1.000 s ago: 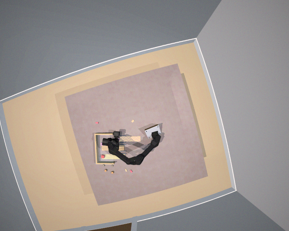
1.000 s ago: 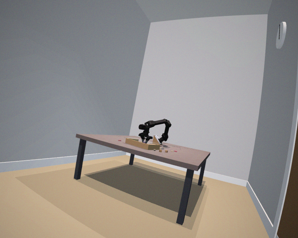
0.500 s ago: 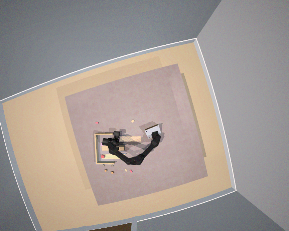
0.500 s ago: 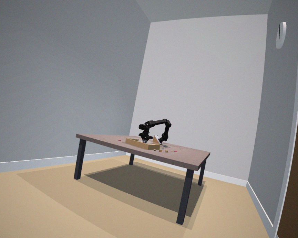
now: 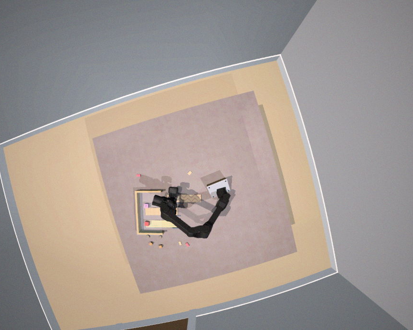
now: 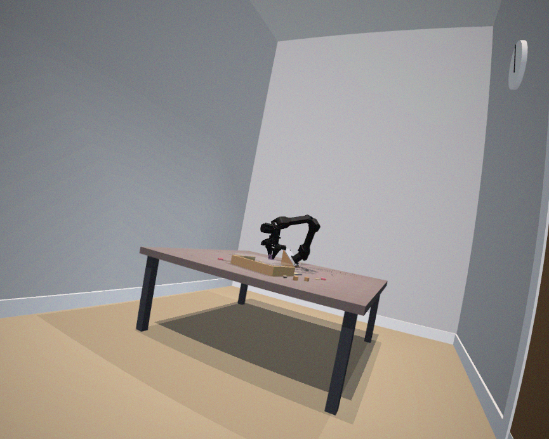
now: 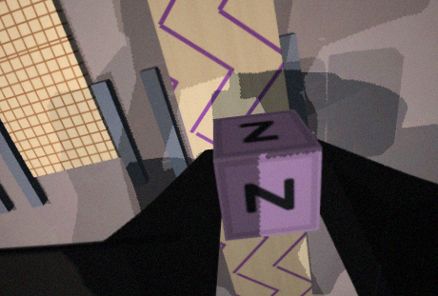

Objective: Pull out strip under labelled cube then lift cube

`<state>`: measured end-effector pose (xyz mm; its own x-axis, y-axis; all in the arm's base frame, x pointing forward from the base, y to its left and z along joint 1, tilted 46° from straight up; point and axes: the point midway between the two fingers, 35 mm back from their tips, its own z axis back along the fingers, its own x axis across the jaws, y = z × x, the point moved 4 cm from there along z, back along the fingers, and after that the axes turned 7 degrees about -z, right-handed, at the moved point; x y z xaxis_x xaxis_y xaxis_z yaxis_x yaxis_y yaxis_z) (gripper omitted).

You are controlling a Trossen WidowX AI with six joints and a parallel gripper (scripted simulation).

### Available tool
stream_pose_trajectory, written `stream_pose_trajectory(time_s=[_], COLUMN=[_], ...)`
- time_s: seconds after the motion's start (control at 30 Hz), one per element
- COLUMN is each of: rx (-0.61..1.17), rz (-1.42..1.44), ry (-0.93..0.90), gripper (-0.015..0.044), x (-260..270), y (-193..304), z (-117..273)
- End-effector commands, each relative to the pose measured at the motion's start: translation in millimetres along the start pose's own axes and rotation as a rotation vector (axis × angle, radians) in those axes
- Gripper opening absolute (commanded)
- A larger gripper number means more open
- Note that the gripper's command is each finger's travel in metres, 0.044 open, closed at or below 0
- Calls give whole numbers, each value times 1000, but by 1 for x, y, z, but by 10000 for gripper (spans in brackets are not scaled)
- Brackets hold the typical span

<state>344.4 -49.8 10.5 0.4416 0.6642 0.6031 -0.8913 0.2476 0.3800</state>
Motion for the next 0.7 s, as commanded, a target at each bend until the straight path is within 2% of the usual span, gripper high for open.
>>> stream_pose_trajectory(time_s=[0.0, 0.4, 0.67], rx=[5, 6, 6], rz=[4, 3, 3], ry=[6, 6, 7], gripper=[0, 0, 0], x=[-2, -13, -13], y=[7, 33, 33], z=[2, 3, 37])
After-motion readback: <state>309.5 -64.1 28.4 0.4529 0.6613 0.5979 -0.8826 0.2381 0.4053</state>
